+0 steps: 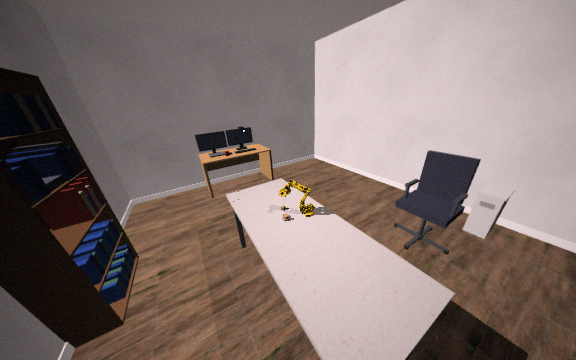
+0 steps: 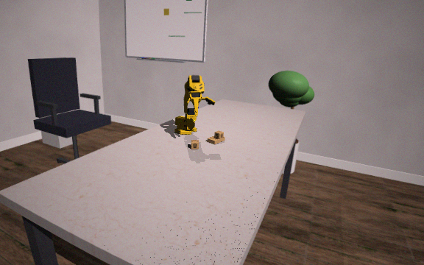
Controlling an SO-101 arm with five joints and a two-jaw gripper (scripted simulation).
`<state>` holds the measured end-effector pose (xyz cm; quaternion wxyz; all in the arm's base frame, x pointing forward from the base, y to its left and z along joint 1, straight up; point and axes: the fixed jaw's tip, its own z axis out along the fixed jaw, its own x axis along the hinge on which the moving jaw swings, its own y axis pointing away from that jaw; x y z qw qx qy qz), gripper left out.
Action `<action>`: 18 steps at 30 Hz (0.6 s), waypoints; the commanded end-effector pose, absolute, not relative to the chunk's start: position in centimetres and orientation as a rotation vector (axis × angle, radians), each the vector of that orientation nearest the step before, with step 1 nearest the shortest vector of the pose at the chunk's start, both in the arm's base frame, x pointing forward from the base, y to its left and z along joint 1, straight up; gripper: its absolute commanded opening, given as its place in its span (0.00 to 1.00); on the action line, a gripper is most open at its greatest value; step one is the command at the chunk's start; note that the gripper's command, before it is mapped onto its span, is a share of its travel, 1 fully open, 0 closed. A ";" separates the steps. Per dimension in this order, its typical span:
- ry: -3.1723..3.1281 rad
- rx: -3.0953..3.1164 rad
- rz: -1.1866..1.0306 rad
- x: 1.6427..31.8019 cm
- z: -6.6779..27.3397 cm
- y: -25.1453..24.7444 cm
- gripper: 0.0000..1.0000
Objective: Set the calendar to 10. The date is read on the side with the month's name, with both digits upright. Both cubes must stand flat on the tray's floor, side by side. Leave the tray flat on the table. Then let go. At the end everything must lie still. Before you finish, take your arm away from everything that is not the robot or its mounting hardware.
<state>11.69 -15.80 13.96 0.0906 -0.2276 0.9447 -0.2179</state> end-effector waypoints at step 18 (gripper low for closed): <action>2.990 -0.689 -0.234 11.9 8.5 -16.3 0.35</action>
